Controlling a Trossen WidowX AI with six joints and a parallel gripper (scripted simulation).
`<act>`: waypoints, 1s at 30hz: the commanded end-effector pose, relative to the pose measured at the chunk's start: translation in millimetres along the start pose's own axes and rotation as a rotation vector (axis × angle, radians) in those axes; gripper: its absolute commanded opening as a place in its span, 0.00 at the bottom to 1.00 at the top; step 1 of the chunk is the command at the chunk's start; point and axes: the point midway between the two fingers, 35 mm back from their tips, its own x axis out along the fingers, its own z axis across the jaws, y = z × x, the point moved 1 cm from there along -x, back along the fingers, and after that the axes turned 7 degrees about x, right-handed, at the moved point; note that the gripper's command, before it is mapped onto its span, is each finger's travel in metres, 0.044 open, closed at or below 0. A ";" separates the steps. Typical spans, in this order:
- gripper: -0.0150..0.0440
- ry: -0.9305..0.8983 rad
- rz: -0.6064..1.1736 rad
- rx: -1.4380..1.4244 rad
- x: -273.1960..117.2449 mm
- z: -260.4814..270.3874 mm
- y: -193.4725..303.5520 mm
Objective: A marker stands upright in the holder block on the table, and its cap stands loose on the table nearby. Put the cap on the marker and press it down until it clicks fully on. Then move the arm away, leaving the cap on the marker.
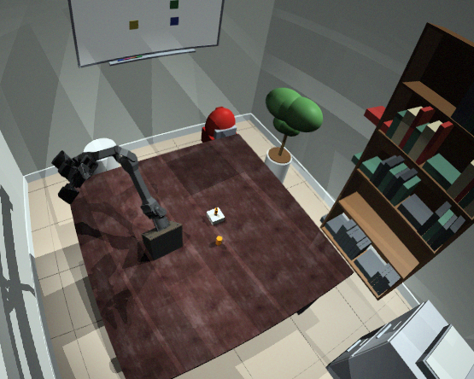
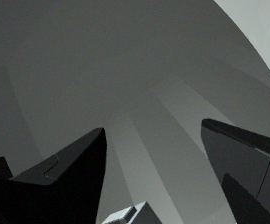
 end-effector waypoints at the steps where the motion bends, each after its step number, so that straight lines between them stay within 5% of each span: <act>1: 0.67 -0.060 0.110 -0.053 41.4 17.0 33.4; 16: 0.67 -0.338 0.667 -0.343 186.4 92.7 237.4; 30: 0.67 -0.664 1.220 -0.714 180.9 164.4 477.1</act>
